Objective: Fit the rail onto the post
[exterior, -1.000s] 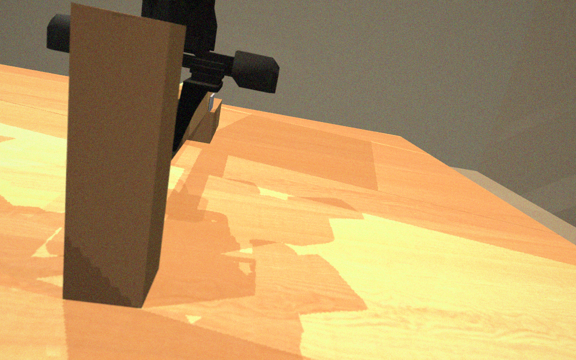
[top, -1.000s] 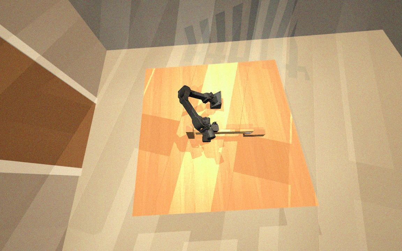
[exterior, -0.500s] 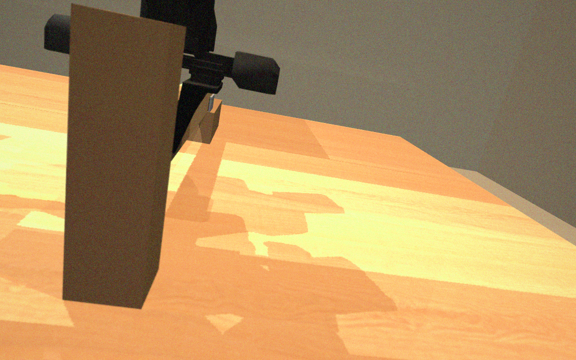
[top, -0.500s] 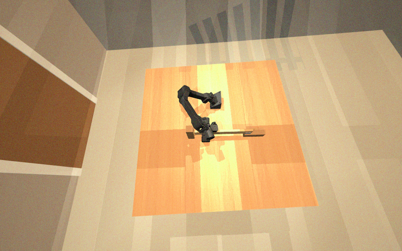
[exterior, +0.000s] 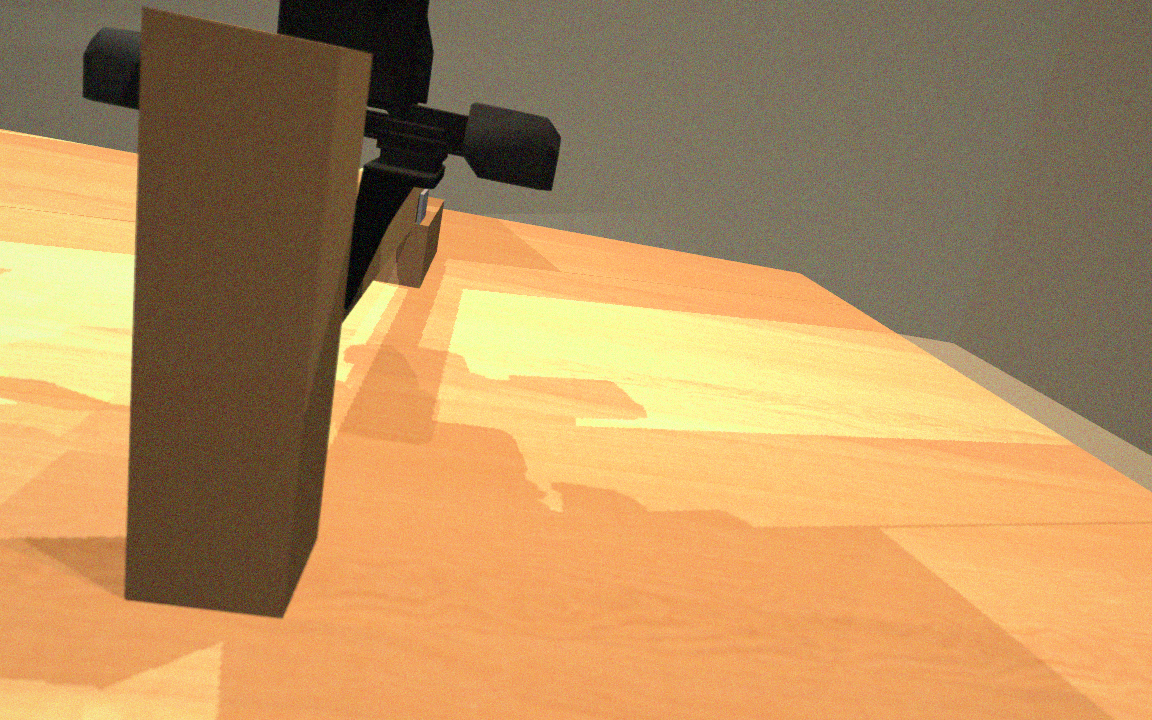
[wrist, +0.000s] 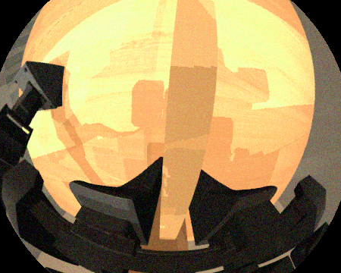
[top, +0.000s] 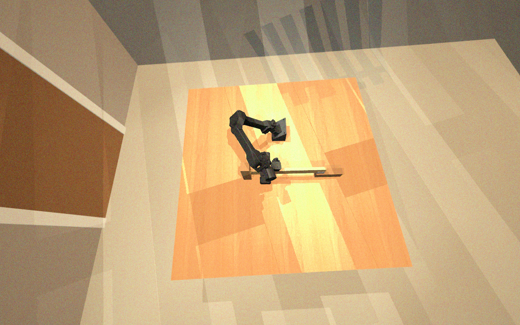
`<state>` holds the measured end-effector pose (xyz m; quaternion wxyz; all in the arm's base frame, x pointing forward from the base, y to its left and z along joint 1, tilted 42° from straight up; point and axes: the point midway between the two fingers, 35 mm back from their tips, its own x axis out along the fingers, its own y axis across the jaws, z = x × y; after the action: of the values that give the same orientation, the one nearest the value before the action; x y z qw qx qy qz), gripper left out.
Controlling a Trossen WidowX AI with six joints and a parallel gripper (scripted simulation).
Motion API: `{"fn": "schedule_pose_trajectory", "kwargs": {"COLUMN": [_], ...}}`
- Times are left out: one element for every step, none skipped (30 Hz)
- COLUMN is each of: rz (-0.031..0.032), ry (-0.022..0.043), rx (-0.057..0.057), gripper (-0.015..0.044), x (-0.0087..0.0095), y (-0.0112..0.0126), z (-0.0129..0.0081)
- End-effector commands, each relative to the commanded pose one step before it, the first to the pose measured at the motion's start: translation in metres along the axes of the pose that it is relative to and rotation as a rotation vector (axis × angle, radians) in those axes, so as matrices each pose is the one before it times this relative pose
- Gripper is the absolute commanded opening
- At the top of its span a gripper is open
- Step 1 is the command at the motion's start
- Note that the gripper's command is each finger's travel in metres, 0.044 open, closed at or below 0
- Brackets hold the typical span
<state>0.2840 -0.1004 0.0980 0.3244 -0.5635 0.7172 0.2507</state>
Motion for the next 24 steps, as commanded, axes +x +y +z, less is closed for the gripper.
{"fn": "schedule_pose_trajectory", "kwargs": {"rz": [-0.00466, 0.0, 0.0, 0.0, 0.0, 0.0, 0.0, 0.0, 0.0, 0.0, 0.0, 0.0, 0.0, 0.0, 0.0, 0.0, 0.0, 0.0, 0.0, 0.00448, 0.0, 0.0, 0.0, 0.0], "ry": [0.00086, 0.00001, 0.00001, 0.00001, 0.00001, 0.00001, 0.00001, 0.00001, 0.00001, 0.00001, 0.00001, 0.00001, 0.00001, 0.00001, 0.00001, 0.00001, 0.00001, 0.00001, 0.00001, -0.00138, 0.0, 0.0, 0.0, 0.0], "rx": [-0.0017, 0.0, 0.0, 0.0, 0.0, 0.0, 0.0, 0.0, 0.0, 0.0, 0.0, 0.0, 0.0, 0.0, 0.0, 0.0, 0.0, 0.0, 0.0, 0.0017, 0.0, 0.0, 0.0, 0.0], "gripper": [0.0, 0.0, 0.0, 0.0, 0.0, 0.0, 0.0, 0.0, 0.0, 0.0, 0.0, 0.0, 0.0, 0.0, 0.0, 0.0, 0.0, 0.0, 0.0, 0.0026, 0.0053, 0.0079, 0.0105, 0.0131], "x": [-0.00172, 0.00001, 0.00001, 0.00001, 0.00001, 0.00001, 0.00001, 0.00001, 0.00001, 0.0, 0.0, 0.0, 0.0, 0.0, 0.0, 0.0, -0.00001, -0.00001, -0.00001, 0.00171, 0.0, 0.0, 0.0, 0.0], "y": [-0.00125, 0.0, 0.0, 0.0, 0.0, 0.0, 0.0, 0.0, 0.0, 0.0, 0.0, 0.0, 0.0, 0.0, 0.0, 0.0, 0.0, 0.0, 0.0, 0.00115, 0.0, 0.0, 0.0, 0.0], "z": [-0.00253, -0.00031, -0.00031, -0.00031, -0.0003, -0.00031, -0.0003, -0.00031, -0.00031, -0.0003, -0.00031, -0.0003, -0.00031, -0.00031, -0.0003, -0.00031, -0.0003, -0.0003, -0.0003, 0.00233, 0.0, 0.0, 0.0, 0.0]}}
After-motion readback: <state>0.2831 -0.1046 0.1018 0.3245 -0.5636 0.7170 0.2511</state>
